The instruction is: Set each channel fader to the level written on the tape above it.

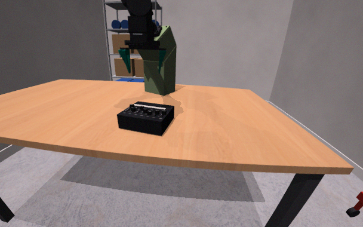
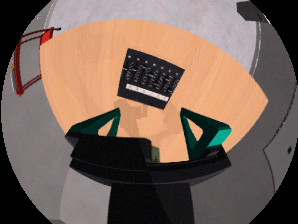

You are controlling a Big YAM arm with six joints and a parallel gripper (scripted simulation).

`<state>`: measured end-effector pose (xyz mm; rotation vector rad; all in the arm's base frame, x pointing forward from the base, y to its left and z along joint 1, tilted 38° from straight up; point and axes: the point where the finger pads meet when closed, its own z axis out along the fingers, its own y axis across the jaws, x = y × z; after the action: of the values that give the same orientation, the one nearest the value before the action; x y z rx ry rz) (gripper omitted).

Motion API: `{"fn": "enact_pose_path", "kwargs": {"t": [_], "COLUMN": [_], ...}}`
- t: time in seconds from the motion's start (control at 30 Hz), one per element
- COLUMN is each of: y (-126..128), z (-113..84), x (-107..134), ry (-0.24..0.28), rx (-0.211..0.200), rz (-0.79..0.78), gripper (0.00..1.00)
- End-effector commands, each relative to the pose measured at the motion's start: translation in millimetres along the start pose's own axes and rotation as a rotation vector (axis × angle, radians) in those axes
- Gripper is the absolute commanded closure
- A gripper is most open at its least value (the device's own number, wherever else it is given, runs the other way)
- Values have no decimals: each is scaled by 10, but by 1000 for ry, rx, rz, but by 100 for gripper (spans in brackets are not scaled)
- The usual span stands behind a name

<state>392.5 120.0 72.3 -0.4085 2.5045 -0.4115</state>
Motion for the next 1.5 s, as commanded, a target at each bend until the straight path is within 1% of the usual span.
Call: {"fn": "enact_pose_path", "kwargs": {"t": [0.0,0.07,0.17,0.23,0.3,0.33,0.5,0.6,0.67,0.8,0.87,0.9,1.1,1.2,1.27,1.43,1.47], "y": [-133,-166,-215,-256,-256,-277,-371,-431,-455,-506,-506,-513,-549,-552,-552,-552,-510], "z": [-92,-84,-62,-59,-59,-55,-35,-39,-27,-27,-27,-24,-29,-30,-30,-30,55], "x": [-216,-208,-156,-165,-165,-173,-119,-138,-94,-91,-91,-80,-96,-98,-98,-99,-31], "ry": [-41,-39,-24,-21,-21,-24,-10,-7,-2,-4,-4,-9,-43,-74,-100,-100,-85], "rx": [-10,-14,-19,-21,-21,-23,-35,-40,-46,-54,-54,-60,-71,-69,-60,-60,-92], "rz": [-226,-357,-498,-590,-590,-705,-936,-1074,-1165,-1347,-1347,-1463,-1738,-1872,-1956,-1956,-1966], "gripper": [0,0,0,0,0,0,0,0,0,0,0,0,0,0,0,0,0]}}
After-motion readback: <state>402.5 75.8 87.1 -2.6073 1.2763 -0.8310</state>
